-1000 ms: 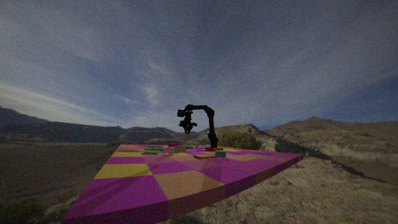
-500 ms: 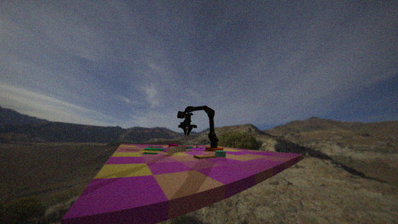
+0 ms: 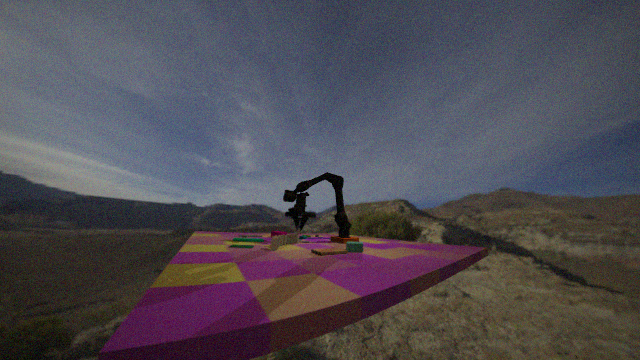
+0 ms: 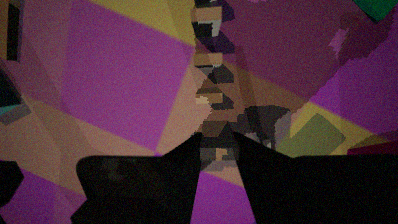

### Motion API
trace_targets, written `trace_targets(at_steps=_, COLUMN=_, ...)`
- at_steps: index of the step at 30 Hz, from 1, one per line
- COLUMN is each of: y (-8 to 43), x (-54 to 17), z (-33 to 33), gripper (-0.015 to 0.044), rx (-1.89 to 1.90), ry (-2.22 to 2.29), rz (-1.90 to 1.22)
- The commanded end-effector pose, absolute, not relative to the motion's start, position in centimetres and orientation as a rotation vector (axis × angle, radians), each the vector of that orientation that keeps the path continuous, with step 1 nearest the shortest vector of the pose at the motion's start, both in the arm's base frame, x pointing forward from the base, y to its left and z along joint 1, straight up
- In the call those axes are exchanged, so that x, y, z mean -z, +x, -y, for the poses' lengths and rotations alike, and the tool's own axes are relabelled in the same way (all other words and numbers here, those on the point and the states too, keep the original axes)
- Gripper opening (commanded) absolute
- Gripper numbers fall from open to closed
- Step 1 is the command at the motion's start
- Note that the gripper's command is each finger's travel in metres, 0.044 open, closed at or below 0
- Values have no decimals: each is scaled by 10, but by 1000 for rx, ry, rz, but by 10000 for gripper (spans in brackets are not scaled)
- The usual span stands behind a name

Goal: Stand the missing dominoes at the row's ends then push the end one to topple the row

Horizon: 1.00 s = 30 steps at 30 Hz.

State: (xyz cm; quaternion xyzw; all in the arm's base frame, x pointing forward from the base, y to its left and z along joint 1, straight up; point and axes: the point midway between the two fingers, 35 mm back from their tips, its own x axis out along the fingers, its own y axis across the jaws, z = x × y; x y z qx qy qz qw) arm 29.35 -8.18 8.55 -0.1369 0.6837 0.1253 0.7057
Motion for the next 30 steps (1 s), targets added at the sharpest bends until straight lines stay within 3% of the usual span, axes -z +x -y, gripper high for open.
trace_targets(at_steps=1, y=291, x=-65, z=81, gripper=107, rx=-284, ry=-304, rz=-1524)
trace_targets(at_steps=19, y=287, x=-41, z=79, gripper=107, rx=-287, ry=-304, rz=-1525)
trace_targets(at_steps=30, y=287, x=-41, z=79, gripper=396, rx=-287, ry=-304, rz=-1525)
